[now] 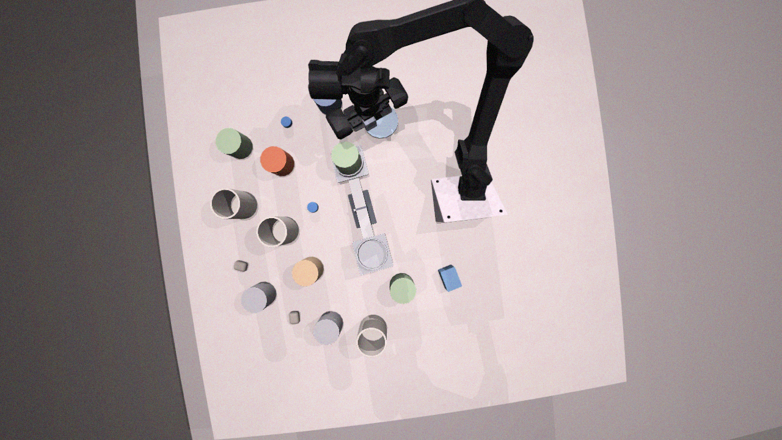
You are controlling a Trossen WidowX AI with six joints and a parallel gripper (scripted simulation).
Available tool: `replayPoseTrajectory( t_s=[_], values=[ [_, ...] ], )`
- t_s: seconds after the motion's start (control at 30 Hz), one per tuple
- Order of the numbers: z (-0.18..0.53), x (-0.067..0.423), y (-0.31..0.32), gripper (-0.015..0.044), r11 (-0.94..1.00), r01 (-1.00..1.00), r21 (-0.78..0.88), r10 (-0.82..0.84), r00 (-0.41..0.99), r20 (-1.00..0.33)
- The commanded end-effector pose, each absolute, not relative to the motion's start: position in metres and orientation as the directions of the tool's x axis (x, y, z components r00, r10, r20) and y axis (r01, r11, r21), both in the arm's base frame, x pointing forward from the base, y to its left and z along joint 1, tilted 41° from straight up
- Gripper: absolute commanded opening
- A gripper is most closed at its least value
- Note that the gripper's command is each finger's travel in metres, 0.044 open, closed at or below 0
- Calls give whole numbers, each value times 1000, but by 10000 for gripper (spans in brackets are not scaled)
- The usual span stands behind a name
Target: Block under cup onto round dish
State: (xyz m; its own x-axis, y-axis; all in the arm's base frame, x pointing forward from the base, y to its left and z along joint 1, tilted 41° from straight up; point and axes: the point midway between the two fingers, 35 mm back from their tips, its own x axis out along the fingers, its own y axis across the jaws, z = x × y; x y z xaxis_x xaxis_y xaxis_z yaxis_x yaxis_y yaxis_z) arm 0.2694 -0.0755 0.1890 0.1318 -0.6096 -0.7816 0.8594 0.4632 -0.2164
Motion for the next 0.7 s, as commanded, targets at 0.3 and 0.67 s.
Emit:
replayPoseTrajectory(
  t_s=[0.3,0.67],
  values=[
    [198,243,-110,0,439,863,-248,-649,114,-752],
    [169,247,-136,0,439,864,-248,-651,115,-751]
  ],
)
